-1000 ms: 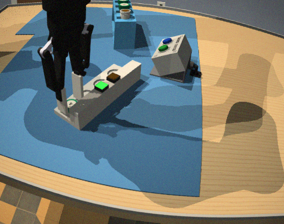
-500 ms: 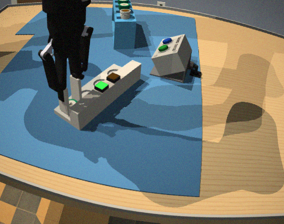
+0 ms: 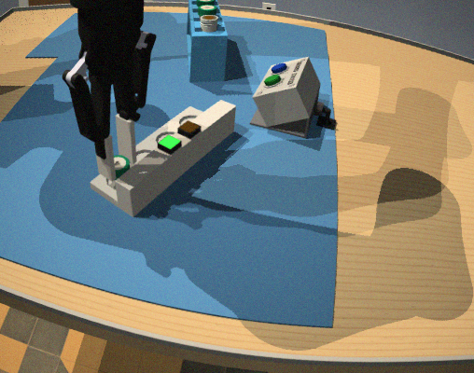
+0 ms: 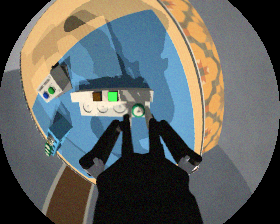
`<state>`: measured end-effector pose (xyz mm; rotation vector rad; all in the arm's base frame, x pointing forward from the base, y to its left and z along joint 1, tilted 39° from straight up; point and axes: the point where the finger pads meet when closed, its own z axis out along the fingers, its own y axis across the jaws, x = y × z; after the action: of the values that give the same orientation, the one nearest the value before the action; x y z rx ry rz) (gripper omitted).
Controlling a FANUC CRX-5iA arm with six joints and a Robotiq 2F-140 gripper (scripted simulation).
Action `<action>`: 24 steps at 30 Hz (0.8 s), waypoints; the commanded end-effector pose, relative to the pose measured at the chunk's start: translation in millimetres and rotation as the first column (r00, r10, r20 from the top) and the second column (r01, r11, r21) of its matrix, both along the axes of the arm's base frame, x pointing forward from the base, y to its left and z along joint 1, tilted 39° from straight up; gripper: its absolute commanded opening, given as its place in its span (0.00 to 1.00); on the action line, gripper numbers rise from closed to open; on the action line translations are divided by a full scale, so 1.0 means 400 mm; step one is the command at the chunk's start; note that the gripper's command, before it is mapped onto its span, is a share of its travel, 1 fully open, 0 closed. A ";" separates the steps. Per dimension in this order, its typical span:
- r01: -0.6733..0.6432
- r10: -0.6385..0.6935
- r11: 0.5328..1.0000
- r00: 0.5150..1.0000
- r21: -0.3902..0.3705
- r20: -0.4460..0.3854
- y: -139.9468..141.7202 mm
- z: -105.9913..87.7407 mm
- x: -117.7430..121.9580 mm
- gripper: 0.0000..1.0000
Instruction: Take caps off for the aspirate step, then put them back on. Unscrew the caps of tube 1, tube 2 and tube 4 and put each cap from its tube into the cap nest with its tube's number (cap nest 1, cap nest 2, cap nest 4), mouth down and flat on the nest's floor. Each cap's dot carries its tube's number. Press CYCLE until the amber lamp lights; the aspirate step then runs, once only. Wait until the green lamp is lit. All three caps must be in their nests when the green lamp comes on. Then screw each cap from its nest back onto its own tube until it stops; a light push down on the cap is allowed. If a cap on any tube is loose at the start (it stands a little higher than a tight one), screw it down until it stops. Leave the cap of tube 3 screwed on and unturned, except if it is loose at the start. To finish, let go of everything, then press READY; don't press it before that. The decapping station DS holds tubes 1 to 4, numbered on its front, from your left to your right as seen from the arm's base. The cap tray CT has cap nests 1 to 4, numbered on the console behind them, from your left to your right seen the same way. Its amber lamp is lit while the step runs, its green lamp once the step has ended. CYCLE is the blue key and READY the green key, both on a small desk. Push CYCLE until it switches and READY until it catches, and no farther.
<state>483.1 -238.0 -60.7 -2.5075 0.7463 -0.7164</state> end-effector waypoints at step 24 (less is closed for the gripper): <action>0.000 0.000 1.000 1.000 0.000 0.000 -0.070 0.220 -0.165 0.00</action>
<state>424.8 -262.6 17.2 -2.5077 0.7465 -0.7162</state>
